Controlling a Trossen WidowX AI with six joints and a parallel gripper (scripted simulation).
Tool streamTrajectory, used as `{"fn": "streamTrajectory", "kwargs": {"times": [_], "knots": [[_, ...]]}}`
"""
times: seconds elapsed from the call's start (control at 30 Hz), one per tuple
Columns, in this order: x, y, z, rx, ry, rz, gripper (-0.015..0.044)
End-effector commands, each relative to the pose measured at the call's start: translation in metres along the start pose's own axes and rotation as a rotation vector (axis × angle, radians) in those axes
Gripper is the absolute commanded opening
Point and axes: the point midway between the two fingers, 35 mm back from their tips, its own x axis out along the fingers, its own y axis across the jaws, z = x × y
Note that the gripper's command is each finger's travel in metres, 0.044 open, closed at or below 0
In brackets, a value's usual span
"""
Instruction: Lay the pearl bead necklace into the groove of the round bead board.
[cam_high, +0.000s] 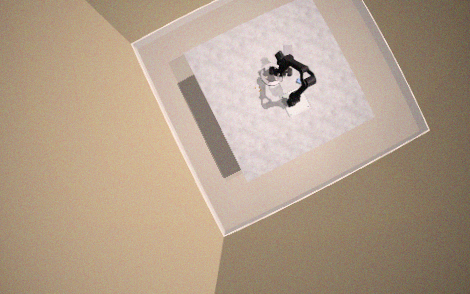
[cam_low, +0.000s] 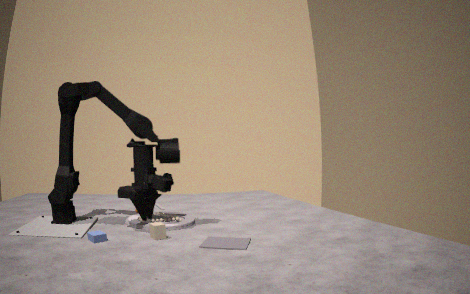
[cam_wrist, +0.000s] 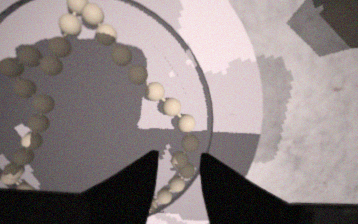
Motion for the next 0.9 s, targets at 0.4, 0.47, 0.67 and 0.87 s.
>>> {"fn": "streamTrajectory", "kwargs": {"times": [0.4, 0.47, 0.67, 0.87], "knots": [[0.0005, 0.0000, -0.0001, 0.000, 0.001, 0.000, 0.0000], [0.0005, 0.0000, -0.0001, 0.000, 0.001, 0.000, 0.0000], [0.0005, 0.0000, -0.0001, 0.000, 0.001, 0.000, 0.0000], [0.0005, 0.0000, -0.0001, 0.000, 0.001, 0.000, 0.0000]]}}
